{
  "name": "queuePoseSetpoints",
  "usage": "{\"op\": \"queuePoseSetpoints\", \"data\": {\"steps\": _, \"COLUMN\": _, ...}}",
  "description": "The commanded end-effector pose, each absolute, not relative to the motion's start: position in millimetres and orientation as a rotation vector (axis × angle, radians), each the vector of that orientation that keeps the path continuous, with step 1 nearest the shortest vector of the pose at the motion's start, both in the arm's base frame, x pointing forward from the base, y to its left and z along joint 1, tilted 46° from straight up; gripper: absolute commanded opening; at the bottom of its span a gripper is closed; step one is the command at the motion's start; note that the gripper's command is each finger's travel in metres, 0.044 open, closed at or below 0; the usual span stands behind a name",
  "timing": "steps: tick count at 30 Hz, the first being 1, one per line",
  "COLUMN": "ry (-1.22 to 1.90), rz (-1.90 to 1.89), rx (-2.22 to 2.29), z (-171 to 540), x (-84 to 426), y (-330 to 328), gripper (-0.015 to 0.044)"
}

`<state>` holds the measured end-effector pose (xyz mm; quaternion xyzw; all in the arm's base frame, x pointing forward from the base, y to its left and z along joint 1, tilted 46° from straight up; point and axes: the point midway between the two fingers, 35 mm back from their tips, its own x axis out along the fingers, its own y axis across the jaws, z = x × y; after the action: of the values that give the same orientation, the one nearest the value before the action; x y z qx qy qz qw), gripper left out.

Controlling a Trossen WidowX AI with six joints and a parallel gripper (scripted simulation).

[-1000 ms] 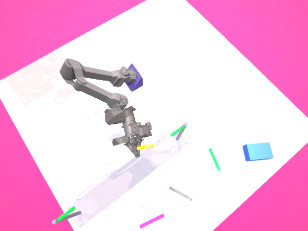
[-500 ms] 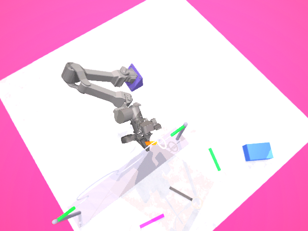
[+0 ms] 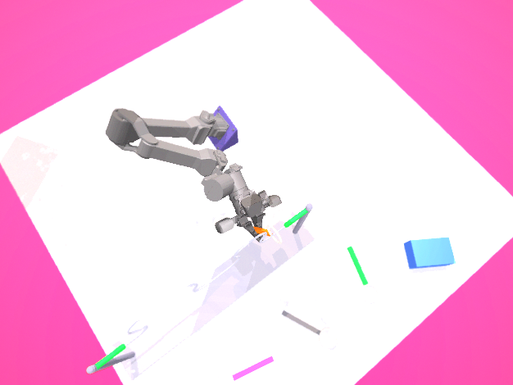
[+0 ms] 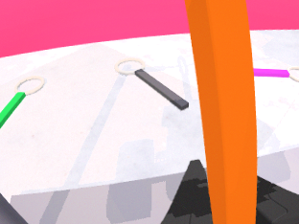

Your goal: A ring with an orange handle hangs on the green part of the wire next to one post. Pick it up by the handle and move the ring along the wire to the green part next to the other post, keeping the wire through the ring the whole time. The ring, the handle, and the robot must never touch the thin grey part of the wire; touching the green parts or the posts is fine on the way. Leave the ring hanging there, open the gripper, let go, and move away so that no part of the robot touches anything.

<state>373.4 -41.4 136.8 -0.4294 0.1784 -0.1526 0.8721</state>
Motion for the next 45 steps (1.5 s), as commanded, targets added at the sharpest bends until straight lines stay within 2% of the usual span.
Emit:
{"op": "queuePoseSetpoints", "data": {"steps": 1, "ry": 0.382, "rz": -0.313, "rx": -0.856, "z": 128.5, "x": 373.0, "y": -35.5, "gripper": -0.015}}
{"op": "queuePoseSetpoints", "data": {"steps": 45, "ry": 0.384, "rz": -0.302, "rx": -0.808, "z": 92.4, "x": 373.0, "y": -0.5, "gripper": -0.015}}
